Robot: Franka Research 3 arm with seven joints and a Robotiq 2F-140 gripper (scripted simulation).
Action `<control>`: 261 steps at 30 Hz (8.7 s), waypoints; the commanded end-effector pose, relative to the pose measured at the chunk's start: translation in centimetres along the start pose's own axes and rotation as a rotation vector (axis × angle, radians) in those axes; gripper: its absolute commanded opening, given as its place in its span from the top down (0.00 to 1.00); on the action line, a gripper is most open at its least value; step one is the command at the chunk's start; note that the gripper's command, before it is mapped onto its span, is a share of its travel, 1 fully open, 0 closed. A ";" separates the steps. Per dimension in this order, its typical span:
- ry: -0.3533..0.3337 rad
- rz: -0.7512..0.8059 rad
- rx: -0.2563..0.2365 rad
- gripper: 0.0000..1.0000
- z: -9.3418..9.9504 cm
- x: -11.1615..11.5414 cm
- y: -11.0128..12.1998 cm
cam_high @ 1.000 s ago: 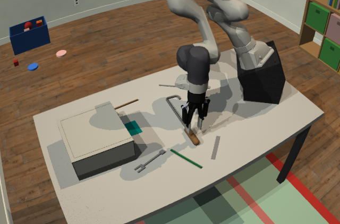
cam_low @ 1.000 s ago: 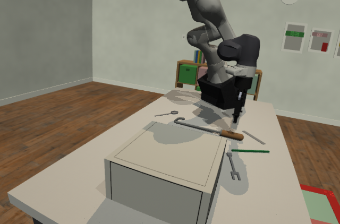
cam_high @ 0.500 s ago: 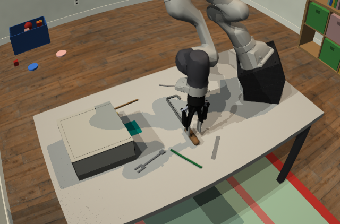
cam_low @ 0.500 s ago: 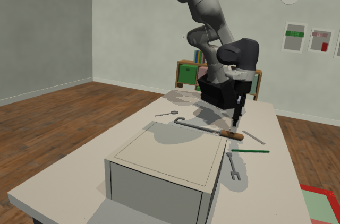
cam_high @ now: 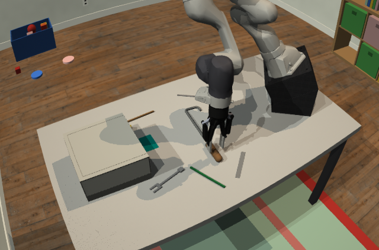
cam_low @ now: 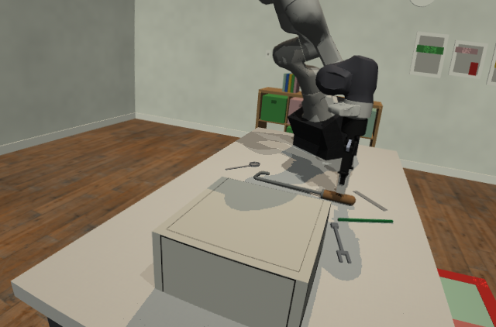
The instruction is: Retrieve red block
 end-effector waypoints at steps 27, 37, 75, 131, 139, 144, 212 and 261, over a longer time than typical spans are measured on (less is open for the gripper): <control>-0.005 -0.008 -0.001 0.66 0.0 0.1 0.0; -0.005 -0.008 -0.001 0.66 0.0 0.1 0.0; -0.005 -0.008 -0.001 0.66 0.0 0.3 0.0; -0.005 -0.008 -0.001 0.66 0.0 0.4 0.1; -0.005 -0.008 -0.001 0.66 0.0 0.4 0.1; -0.005 -0.008 -0.001 0.66 0.0 0.4 0.1; -0.005 -0.008 -0.001 0.66 -4.4 0.4 0.1; -0.005 -0.008 -0.001 0.66 -4.4 0.4 0.1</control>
Point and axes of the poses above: the point where the finger pads meet when closed, its own z axis back along the fingers, its own y axis across the jaws, x = y × z, the point moved 10 cm from there along z, back along the fingers, and after that the axes turned 12 degrees about -z, right-handed, at the moved point
